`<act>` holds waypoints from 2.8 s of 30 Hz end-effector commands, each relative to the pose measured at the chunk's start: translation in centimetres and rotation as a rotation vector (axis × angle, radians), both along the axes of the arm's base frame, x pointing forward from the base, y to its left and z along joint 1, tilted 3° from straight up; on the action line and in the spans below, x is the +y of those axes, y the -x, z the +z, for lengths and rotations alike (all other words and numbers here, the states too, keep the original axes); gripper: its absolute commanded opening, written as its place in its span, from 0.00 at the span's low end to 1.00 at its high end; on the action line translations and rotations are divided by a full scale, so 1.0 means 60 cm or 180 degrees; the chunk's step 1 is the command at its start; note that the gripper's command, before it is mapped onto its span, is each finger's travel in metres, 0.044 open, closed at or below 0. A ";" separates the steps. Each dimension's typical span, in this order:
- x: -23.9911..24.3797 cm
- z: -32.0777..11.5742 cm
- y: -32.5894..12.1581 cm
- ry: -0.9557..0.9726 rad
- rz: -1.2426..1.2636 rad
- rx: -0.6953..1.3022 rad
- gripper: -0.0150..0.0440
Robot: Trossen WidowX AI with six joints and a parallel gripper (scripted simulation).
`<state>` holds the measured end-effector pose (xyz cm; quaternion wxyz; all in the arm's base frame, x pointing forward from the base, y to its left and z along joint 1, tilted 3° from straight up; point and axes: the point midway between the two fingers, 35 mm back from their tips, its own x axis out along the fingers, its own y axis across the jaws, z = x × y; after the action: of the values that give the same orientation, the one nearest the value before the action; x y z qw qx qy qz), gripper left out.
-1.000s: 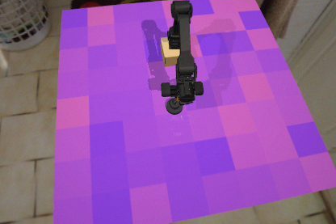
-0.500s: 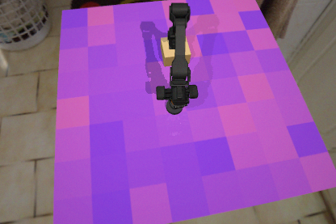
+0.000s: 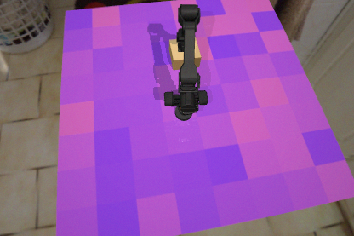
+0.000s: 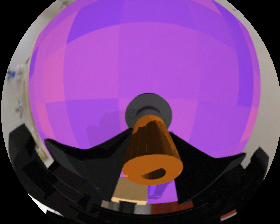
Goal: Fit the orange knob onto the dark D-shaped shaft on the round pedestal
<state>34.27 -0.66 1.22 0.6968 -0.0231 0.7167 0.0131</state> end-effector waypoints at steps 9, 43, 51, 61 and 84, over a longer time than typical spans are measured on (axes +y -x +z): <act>-0.001 -0.003 -0.001 0.0016 0.0010 -0.0012 0.25; -0.001 -0.006 0.000 0.0015 0.0046 -0.0011 0.25; 0.000 -0.014 0.002 0.0015 0.0008 -0.0011 0.25; -0.001 -0.028 0.002 0.0016 0.0008 -0.0011 0.25; 0.000 -0.029 0.002 0.0000 0.0016 -0.0008 0.79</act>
<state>34.13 -0.64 -0.56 0.6979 -0.0246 0.7157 0.0149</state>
